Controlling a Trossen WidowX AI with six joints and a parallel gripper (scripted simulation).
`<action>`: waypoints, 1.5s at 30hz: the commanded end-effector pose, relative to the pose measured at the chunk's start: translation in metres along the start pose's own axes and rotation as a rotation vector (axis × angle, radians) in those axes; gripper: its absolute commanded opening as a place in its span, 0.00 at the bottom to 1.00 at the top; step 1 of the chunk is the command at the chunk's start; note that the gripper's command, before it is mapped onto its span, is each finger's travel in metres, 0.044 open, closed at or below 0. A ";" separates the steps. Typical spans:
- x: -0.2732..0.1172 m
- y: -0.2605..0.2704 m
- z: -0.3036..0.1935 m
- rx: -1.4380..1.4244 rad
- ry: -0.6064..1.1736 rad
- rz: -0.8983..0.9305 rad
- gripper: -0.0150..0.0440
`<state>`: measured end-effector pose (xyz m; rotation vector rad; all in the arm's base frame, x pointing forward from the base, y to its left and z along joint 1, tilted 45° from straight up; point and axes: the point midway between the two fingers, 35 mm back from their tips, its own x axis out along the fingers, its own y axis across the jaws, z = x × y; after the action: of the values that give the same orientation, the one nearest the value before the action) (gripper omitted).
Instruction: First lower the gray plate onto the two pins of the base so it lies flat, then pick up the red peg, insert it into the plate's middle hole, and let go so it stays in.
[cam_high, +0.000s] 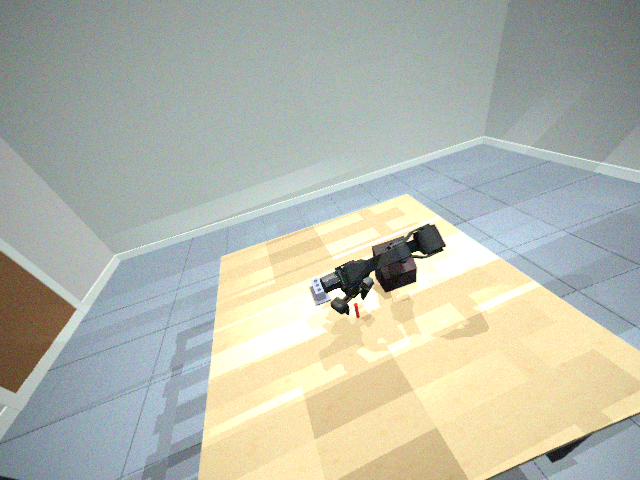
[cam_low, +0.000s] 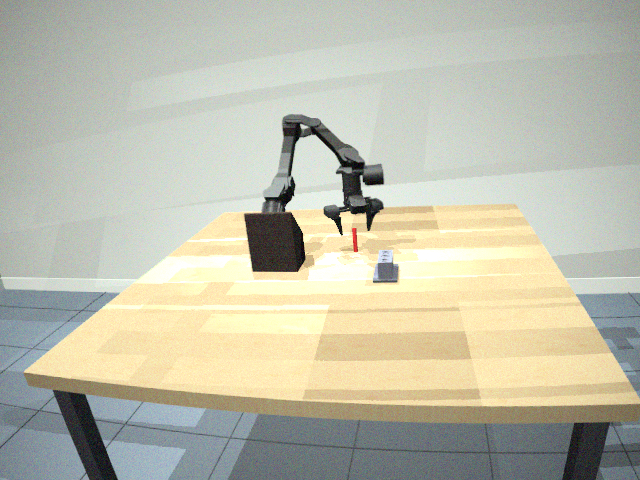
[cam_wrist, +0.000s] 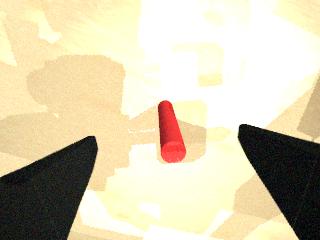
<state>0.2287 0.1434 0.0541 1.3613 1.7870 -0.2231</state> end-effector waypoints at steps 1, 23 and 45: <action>0.008 -0.002 0.000 0.004 0.002 -0.003 1.00; 0.024 -0.003 -0.002 0.006 0.005 -0.001 0.56; 0.024 -0.003 -0.002 0.006 0.005 -0.001 0.25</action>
<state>0.2245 0.1608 0.0382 1.3670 1.7953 -0.2197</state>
